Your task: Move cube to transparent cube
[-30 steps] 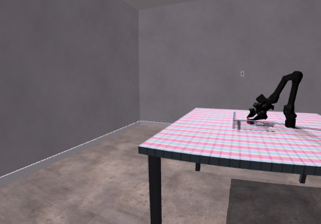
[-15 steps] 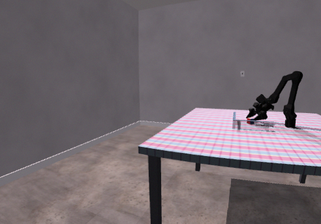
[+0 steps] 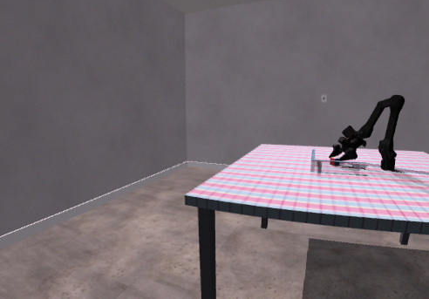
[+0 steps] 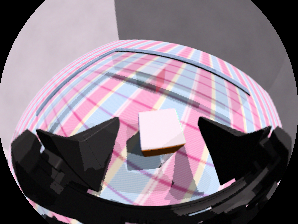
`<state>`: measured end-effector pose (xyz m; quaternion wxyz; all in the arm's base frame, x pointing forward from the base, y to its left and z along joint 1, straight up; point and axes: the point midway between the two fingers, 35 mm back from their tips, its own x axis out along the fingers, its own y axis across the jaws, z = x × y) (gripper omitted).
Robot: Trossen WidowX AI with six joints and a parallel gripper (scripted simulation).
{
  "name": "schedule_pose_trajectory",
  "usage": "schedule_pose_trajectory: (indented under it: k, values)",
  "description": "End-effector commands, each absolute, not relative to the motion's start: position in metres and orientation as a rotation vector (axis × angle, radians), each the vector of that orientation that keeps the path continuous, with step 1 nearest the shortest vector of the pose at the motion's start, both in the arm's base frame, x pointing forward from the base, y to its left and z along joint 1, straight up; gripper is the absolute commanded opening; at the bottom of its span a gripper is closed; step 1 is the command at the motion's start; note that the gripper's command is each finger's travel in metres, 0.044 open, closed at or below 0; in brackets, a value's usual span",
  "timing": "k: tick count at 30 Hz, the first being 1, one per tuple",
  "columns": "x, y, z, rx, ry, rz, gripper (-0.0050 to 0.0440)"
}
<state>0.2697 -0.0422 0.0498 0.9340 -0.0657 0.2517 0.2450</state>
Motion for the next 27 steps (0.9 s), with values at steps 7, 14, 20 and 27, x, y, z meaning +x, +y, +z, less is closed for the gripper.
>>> schedule_pose_trajectory:
  k: [7, 14, 20, 27]
  values:
    - [0.272, -0.044, 0.054, -0.147, 0.503, 0.498, 0.044]
    - [0.272, -0.044, 0.054, -0.147, 0.503, 0.498, 0.044]
    - [0.274, -0.045, 0.056, -0.15, 0.522, 0.494, 0.044]
    - [0.286, -0.058, 0.084, -0.229, 0.691, 0.452, 0.044]
